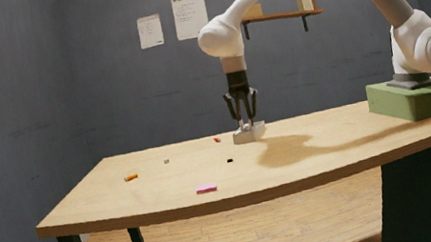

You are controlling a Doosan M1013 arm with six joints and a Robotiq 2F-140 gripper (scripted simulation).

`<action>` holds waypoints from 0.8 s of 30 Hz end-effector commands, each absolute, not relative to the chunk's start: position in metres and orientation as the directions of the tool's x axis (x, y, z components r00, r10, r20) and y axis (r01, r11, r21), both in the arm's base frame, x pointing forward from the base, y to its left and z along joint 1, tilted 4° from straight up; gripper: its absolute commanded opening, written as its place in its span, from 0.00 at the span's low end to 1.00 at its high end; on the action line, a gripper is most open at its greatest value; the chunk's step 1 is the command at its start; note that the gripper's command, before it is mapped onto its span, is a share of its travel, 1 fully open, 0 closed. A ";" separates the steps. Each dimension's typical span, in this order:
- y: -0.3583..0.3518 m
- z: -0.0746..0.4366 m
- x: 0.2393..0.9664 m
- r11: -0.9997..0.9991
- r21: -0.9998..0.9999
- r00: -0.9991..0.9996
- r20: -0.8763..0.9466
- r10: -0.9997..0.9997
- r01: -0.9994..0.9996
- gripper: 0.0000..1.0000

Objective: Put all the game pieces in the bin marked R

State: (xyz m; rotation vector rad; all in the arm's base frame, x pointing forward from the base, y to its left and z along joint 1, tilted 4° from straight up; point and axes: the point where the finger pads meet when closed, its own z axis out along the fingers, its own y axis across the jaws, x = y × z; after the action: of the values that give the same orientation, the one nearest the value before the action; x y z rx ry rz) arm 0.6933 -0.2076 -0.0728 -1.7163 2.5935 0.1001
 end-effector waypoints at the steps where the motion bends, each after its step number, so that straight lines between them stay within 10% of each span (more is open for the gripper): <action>1: -0.208 -0.072 0.694 0.390 0.036 -0.391 -0.061 -0.918 -0.920 0.27; 24: -0.209 -0.059 0.694 0.390 0.036 -0.391 -0.061 -0.918 -0.920 0.27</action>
State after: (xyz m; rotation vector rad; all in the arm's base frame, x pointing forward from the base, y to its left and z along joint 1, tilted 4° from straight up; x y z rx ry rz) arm 0.6935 -0.2083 -0.0621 -1.7163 2.5935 0.1001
